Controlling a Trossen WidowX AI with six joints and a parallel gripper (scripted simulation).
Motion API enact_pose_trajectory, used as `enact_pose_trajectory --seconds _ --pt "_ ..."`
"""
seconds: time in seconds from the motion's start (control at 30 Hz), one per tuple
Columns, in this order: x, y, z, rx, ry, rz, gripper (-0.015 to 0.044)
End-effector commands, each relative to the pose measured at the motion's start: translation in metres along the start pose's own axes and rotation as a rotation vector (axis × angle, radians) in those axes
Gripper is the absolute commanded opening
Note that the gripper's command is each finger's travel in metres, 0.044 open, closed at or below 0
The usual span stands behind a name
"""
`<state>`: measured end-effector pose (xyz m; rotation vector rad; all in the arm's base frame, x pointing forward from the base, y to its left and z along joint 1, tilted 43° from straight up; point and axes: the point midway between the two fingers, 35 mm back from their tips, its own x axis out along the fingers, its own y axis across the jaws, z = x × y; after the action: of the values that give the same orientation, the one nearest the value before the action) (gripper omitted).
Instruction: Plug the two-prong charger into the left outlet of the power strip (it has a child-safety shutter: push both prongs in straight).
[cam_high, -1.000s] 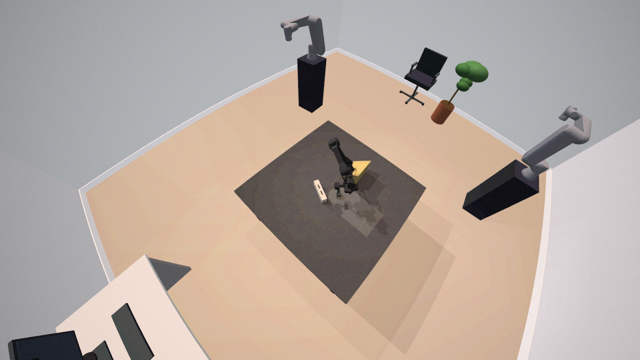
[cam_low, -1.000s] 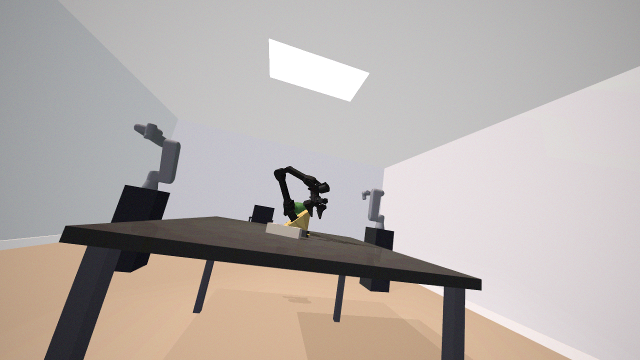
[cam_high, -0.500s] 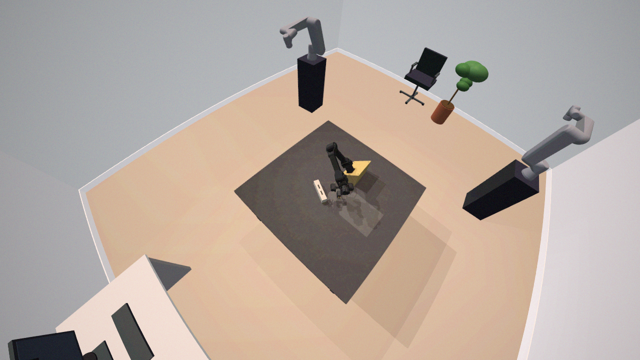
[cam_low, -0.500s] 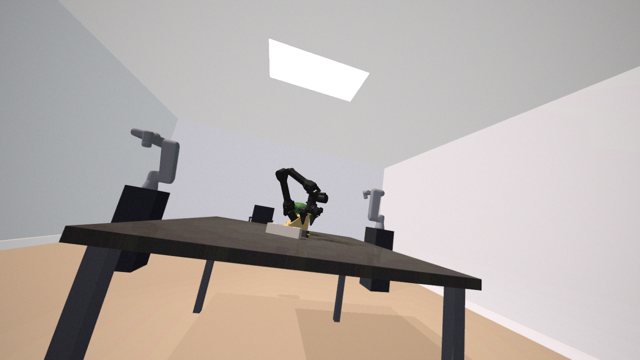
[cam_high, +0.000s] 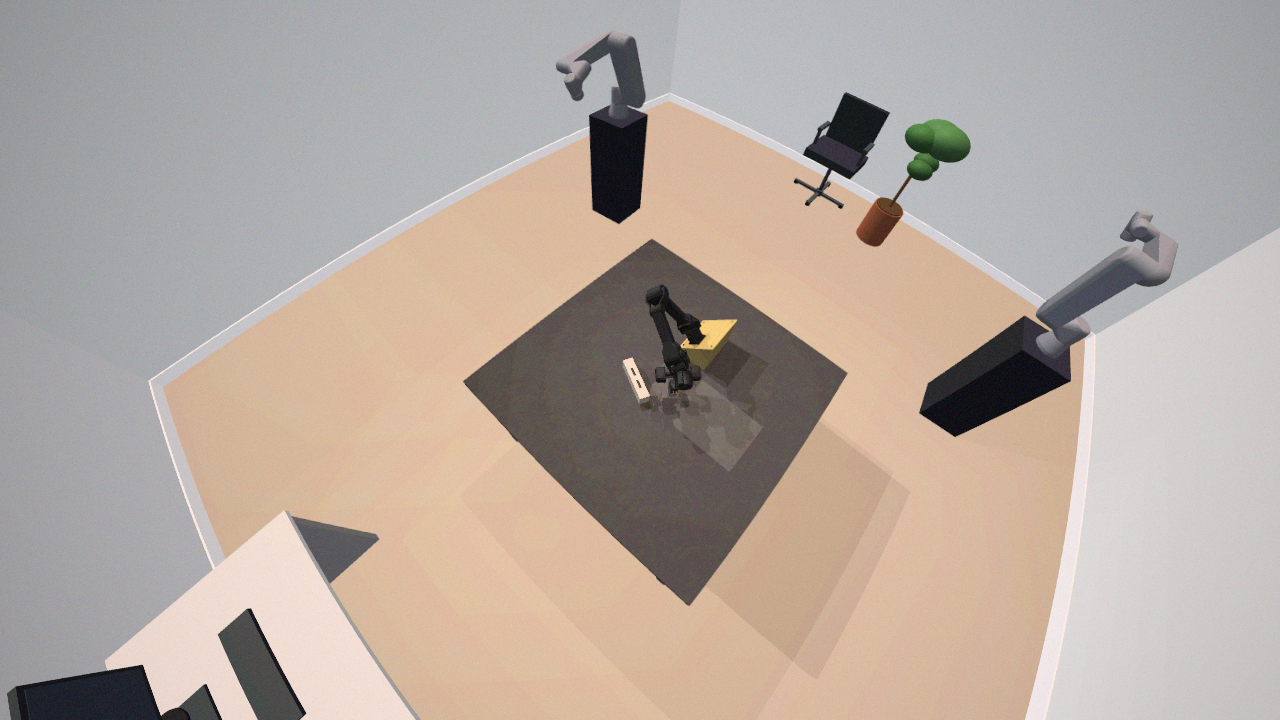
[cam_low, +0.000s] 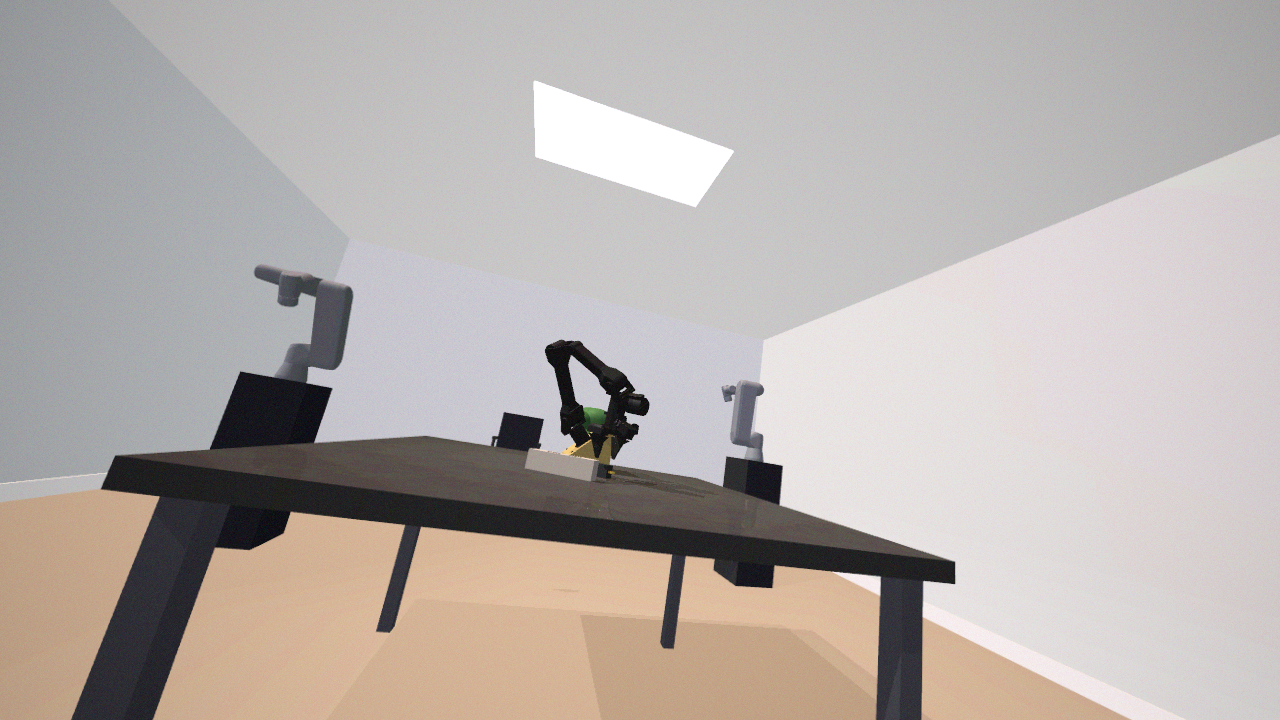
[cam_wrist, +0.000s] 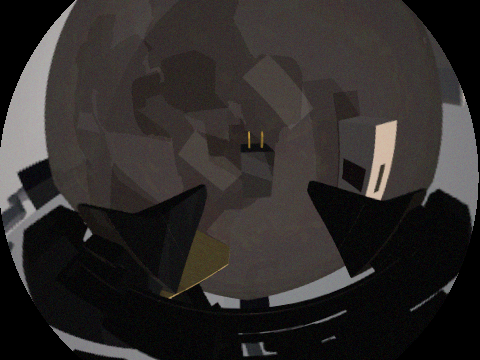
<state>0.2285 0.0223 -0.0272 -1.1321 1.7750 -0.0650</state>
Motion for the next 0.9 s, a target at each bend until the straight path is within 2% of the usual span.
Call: enact_pose_trajectory --seconds 0.0,0.87 --pt "0.004 0.000 0.000 -0.005 0.001 -0.003 0.0440" --pt "0.045 -0.001 0.002 -0.004 0.002 -0.005 0.0440"
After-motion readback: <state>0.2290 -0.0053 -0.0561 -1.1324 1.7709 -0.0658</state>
